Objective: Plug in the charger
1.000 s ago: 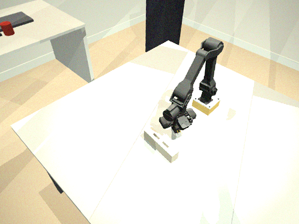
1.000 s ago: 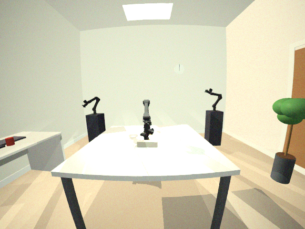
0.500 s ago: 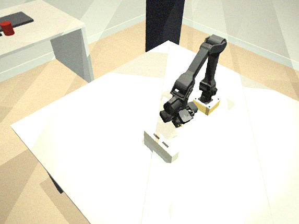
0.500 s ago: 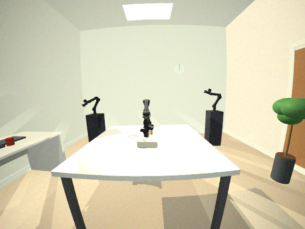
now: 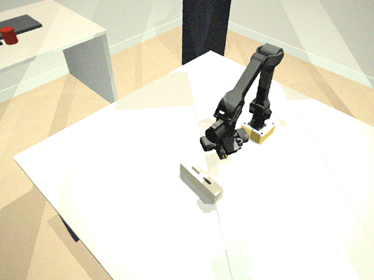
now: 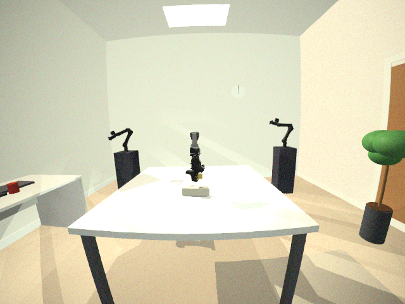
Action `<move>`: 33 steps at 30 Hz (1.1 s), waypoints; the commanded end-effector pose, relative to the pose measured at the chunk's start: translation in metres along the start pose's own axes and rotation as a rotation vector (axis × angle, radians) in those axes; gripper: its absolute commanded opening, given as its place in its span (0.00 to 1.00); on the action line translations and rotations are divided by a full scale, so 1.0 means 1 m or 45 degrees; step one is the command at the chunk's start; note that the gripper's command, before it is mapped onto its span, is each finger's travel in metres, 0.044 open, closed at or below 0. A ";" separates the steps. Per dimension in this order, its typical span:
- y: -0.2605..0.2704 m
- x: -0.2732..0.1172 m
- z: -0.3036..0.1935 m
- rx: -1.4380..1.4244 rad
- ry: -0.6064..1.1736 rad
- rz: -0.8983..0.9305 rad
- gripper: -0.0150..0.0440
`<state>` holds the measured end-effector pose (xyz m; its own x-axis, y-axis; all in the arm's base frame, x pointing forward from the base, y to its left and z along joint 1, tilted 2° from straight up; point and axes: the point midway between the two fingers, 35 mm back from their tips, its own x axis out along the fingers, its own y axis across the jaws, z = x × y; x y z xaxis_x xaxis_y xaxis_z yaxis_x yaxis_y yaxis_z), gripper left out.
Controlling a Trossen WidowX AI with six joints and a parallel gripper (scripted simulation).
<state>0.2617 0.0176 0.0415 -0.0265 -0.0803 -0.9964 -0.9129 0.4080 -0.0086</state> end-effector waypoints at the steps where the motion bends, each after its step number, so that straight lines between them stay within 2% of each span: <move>1: -0.001 0.001 0.004 0.070 -0.007 0.003 0.25; 33: 0.001 0.014 0.027 0.606 -0.021 0.040 0.25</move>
<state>0.2704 0.0389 0.0265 -0.0411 -0.0538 -0.9977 -0.6576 0.7532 -0.0136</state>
